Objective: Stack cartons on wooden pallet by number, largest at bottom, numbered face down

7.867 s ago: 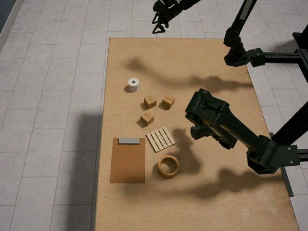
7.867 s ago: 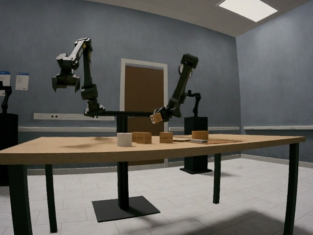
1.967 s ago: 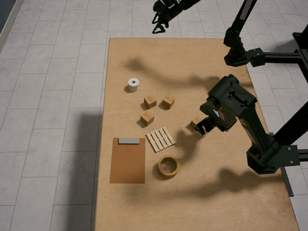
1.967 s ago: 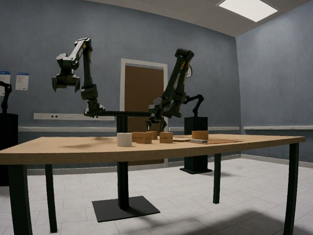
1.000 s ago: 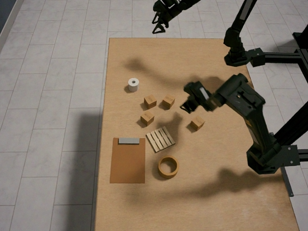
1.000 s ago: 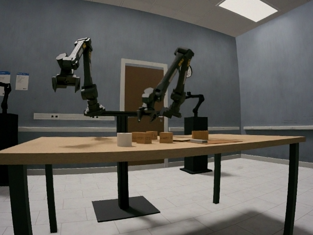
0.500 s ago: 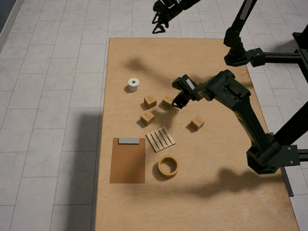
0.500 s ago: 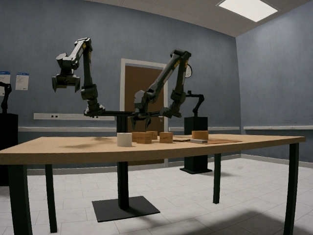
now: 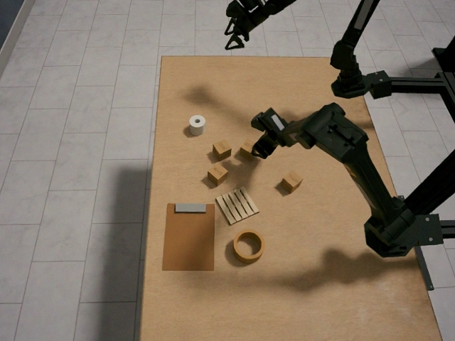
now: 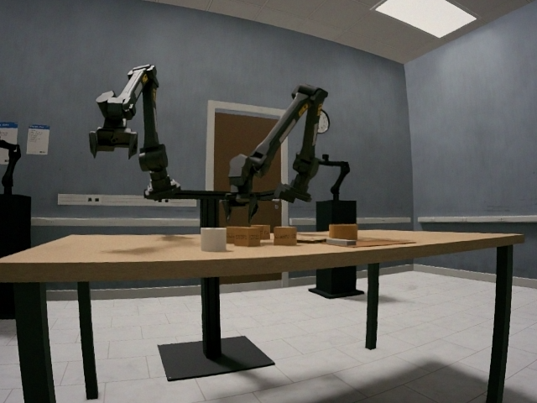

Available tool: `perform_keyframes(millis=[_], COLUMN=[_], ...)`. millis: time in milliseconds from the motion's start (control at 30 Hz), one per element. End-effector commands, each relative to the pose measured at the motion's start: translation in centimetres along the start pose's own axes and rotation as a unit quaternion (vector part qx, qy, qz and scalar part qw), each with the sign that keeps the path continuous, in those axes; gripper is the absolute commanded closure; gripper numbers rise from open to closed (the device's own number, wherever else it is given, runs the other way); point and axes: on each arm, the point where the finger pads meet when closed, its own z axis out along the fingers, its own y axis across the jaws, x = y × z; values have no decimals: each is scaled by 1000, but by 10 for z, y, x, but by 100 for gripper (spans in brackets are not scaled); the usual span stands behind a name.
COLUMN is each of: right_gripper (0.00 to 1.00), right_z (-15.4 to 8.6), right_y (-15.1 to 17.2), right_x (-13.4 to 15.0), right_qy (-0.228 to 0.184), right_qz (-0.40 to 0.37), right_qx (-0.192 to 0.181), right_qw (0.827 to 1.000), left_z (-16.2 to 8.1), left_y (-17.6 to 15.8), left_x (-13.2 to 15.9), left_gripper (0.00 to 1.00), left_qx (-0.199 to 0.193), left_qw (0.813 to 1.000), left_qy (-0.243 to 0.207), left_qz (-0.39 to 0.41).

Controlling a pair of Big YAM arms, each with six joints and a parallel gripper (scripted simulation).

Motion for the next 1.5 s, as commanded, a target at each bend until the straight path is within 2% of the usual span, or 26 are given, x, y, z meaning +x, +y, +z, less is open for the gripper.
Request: perform_keyframes(millis=[0, 200, 1467], right_gripper=[0, 0, 0], right_z=[0, 0, 0], right_y=[-3, -3, -3], right_x=[-14, -14, -14], right_qy=[-10, -10, -10], right_qz=[-7, -7, -7], right_qx=[3, 3, 3], right_qw=[1000, 1000, 1000], left_z=[15, 21, 71], left_y=[6, 6, 7], left_x=[-16, -24, -23], left_gripper=[21, 21, 21], left_qx=[-4, -4, -4], left_qw=[1000, 1000, 1000], left_qy=[-2, -13, -11], left_qz=[-4, -11, -10])
